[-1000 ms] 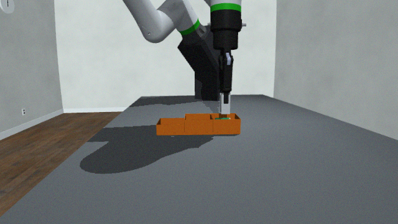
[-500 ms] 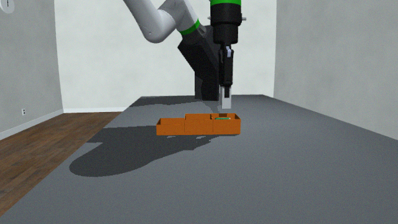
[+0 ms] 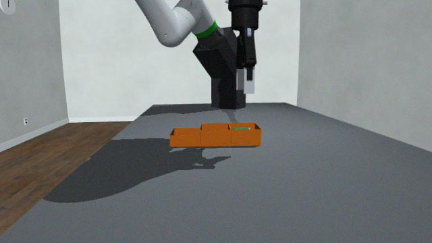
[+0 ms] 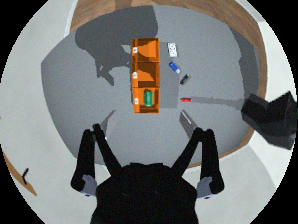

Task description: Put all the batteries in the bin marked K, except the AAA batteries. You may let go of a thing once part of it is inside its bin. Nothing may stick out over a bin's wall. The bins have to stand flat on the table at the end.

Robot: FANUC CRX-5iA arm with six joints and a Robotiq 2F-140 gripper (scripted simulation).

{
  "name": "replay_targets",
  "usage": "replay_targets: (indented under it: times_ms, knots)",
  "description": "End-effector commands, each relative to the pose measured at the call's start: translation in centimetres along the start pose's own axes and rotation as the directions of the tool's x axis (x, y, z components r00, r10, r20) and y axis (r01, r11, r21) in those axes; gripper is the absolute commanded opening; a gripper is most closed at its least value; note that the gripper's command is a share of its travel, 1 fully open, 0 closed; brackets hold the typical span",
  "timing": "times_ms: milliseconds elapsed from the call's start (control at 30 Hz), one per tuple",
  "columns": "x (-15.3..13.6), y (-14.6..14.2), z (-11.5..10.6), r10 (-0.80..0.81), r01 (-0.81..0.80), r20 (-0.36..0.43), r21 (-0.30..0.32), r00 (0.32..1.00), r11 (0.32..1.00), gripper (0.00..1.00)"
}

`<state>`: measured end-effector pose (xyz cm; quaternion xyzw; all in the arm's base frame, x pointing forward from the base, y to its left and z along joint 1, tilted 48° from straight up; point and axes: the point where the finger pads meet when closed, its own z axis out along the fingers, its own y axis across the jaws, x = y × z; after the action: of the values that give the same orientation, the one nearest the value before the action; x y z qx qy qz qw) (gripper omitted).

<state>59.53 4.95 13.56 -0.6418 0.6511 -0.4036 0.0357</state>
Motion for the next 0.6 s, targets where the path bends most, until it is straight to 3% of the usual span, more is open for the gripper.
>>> replay_targets:
  times_ms: [0, 300, 567]
  knots:
    - [0.0, 0.0, -1.8, 0.0, 0.0, -0.001, 0.0, 1.0, 1.0, 1.0]
    - [0.0, 0.0, -5.4, 0.0, 0.0, -0.001, 0.0, 1.0, 1.0, 1.0]
    - [0.0, 0.0, -6.5, 0.0, 0.0, -0.001, 0.0, 1.0, 1.0, 1.0]
